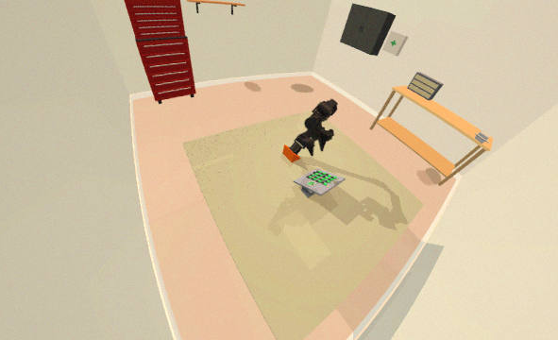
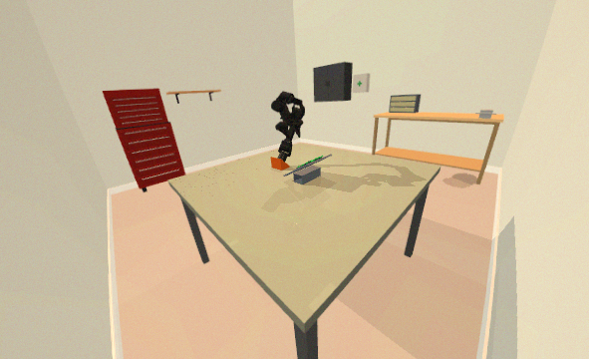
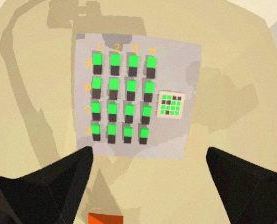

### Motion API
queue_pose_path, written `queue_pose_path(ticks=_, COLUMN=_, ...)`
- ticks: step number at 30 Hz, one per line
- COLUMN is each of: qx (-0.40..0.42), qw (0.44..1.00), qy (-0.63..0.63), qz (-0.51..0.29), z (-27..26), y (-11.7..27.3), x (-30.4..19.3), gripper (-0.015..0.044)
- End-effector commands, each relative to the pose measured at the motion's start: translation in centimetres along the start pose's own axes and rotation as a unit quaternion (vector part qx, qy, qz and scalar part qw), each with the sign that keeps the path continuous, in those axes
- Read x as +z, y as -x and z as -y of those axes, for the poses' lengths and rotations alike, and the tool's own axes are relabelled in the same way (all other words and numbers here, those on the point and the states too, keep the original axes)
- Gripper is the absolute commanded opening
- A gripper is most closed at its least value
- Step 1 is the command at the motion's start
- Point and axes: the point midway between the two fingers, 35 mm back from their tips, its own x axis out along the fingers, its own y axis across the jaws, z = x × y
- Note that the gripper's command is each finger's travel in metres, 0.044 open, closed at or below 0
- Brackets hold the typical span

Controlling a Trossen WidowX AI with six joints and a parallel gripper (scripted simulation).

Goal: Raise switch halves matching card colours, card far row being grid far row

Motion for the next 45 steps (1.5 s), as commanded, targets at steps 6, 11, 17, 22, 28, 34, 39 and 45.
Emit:
queue_pose_path(ticks=6, qx=0.003, qw=1.0, qy=-0.021, qz=0.005, z=-0.3, y=-5.9, x=4.4, gripper=0.0242)
queue_pose_path(ticks=11, qx=0.016, qw=0.999, qy=-0.031, qz=0.009, z=-1.5, y=-9.4, x=6.6, gripper=0.0111)
queue_pose_path(ticks=17, qx=0.016, qw=0.999, qy=-0.031, qz=0.005, z=-1.5, y=-10.5, x=6.6, gripper=0.0)
queue_pose_path(ticks=22, qx=0.017, qw=0.999, qy=-0.031, qz=-0.004, z=-1.6, y=-12.9, x=6.7, gripper=0.0)
queue_pose_path(ticks=28, qx=0.017, qw=0.999, qy=-0.031, qz=-0.003, z=-1.7, y=-13.9, x=6.8, gripper=0.0)
queue_pose_path(ticks=34, qx=0.017, qw=0.999, qy=-0.031, qz=-0.003, z=-1.7, y=-14.4, x=6.8, gripper=0.0)
queue_pose_path(ticks=39, qx=0.017, qw=0.999, qy=-0.031, qz=-0.003, z=-1.7, y=-15.2, x=6.8, gripper=0.0)
queue_pose_path(ticks=45, qx=0.017, qw=0.999, qy=-0.031, qz=-0.003, z=-1.7, y=-15.3, x=6.8, gripper=0.0)
